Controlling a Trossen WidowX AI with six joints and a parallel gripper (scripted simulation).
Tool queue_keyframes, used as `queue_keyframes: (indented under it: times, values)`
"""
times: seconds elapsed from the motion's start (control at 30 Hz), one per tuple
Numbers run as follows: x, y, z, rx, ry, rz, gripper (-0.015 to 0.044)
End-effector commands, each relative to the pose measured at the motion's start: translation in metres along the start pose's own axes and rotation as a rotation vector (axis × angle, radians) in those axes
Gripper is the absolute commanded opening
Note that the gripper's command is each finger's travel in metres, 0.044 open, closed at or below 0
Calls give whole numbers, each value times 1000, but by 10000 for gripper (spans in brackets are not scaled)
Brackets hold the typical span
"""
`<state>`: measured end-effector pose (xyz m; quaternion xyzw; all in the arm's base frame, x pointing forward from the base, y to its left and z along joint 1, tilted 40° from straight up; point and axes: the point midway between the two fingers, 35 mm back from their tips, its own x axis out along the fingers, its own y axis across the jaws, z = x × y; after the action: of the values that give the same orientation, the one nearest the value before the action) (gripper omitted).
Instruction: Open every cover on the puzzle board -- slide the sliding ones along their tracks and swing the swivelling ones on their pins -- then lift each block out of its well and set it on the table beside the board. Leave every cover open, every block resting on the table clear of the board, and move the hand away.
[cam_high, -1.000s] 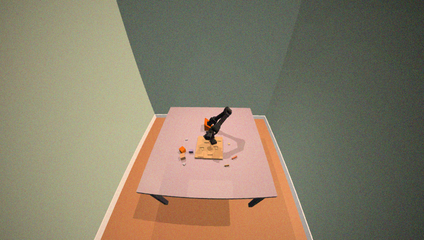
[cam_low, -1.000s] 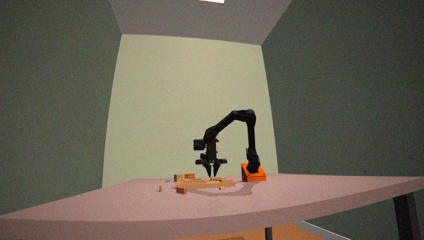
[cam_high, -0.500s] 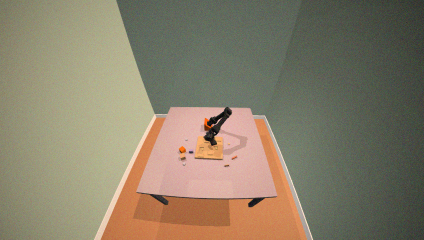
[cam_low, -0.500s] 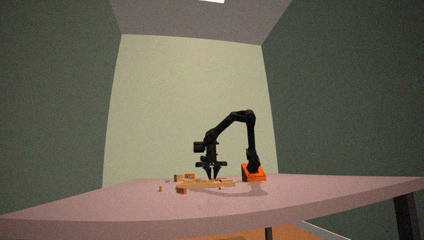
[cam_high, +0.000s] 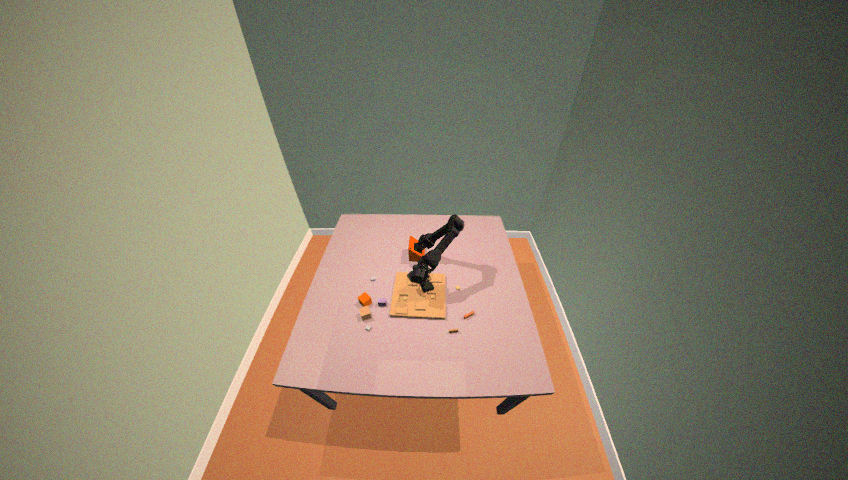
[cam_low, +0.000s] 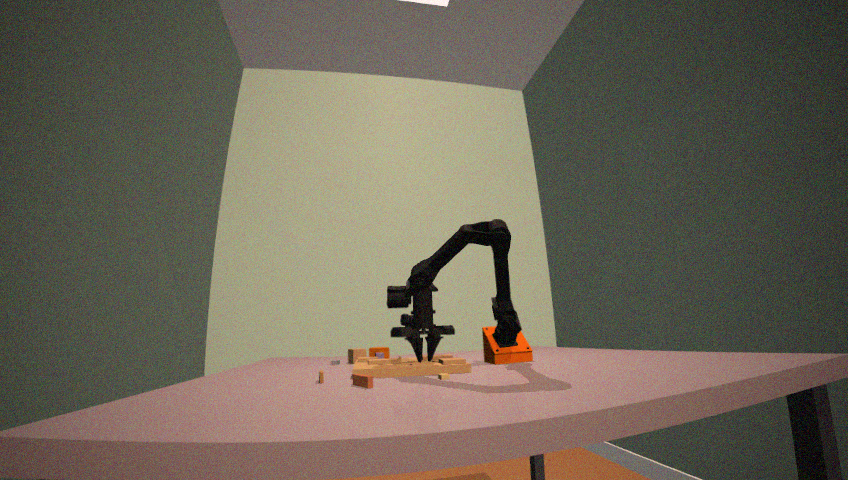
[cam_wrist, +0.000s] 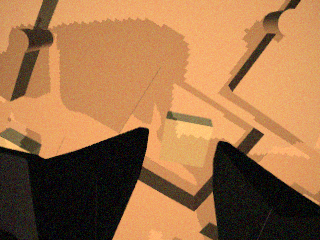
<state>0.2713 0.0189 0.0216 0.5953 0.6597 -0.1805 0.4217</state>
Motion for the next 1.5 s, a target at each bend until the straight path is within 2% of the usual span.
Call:
queue_keyframes:
  times: [0.0,0.2,0.53,1.47]
  values:
    - [4,0,-1,6,5,2,144]
    - [8,0,-1,6,5,3,144]
    - [5,0,0,0,1,0,80]
    - [-24,0,1,4,1,0,80]
